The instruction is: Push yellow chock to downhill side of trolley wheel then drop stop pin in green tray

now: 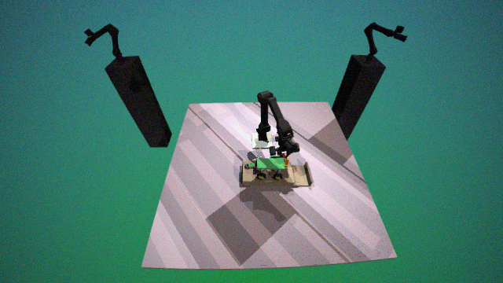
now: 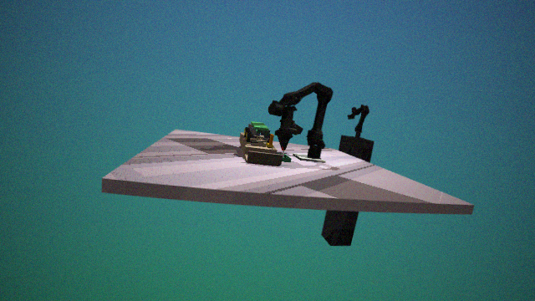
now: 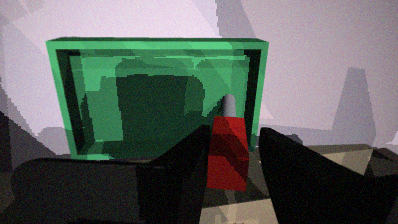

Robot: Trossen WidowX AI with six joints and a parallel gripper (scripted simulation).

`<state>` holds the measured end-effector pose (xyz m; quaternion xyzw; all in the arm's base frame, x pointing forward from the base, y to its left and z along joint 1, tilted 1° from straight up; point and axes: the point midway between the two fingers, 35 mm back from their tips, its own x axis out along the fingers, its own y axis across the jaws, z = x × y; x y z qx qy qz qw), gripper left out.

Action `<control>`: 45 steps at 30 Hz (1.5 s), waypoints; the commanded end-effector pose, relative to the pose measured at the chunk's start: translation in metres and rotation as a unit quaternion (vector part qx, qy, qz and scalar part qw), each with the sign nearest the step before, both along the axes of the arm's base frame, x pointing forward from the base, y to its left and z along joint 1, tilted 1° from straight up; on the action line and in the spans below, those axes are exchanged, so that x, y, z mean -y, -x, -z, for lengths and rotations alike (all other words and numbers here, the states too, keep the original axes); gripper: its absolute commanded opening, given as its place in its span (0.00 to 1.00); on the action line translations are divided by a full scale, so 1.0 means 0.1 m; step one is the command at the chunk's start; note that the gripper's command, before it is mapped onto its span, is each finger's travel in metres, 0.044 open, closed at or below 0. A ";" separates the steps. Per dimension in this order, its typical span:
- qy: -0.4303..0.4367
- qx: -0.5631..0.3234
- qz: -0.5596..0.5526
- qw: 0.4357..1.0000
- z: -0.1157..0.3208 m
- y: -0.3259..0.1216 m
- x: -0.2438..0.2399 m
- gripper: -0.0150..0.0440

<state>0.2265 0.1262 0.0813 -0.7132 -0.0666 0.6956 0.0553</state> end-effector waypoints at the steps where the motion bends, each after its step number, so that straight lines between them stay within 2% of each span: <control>1: 0.000 -0.003 0.000 1.000 0.02 0.01 0.03 0.58; 45: 0.001 -0.003 0.000 1.000 0.08 -0.04 0.24 0.58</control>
